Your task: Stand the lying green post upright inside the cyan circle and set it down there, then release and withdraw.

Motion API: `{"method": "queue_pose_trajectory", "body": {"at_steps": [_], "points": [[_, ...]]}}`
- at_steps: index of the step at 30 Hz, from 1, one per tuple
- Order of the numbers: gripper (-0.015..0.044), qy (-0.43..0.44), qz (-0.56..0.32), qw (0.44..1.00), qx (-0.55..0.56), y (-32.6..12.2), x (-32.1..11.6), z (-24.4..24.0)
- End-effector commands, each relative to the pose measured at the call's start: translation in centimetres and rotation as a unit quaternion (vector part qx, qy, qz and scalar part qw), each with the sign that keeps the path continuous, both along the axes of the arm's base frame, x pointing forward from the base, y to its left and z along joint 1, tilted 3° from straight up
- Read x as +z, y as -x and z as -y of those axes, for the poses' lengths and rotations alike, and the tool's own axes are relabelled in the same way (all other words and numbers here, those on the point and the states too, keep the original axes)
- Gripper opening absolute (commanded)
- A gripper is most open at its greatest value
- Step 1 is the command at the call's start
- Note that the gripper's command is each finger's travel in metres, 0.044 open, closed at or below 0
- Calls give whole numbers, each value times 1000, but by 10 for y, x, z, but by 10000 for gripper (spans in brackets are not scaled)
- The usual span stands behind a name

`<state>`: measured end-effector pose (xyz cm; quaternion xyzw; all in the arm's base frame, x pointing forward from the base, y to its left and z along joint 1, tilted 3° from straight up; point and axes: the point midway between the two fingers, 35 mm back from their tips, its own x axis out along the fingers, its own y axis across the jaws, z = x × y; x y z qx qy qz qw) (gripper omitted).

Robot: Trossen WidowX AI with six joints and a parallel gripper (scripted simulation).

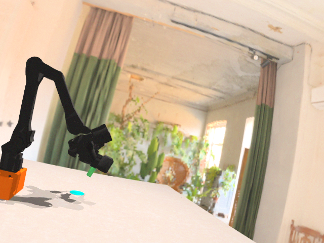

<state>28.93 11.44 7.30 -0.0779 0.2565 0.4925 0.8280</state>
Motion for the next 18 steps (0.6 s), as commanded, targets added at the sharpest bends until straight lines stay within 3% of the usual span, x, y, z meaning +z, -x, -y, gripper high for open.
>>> {"method": "queue_pose_trajectory", "body": {"at_steps": [1,18], "points": [[23,-9,5,1000,3,4,-1,1],[23,-49,43,998,9,12,4,7]]}}
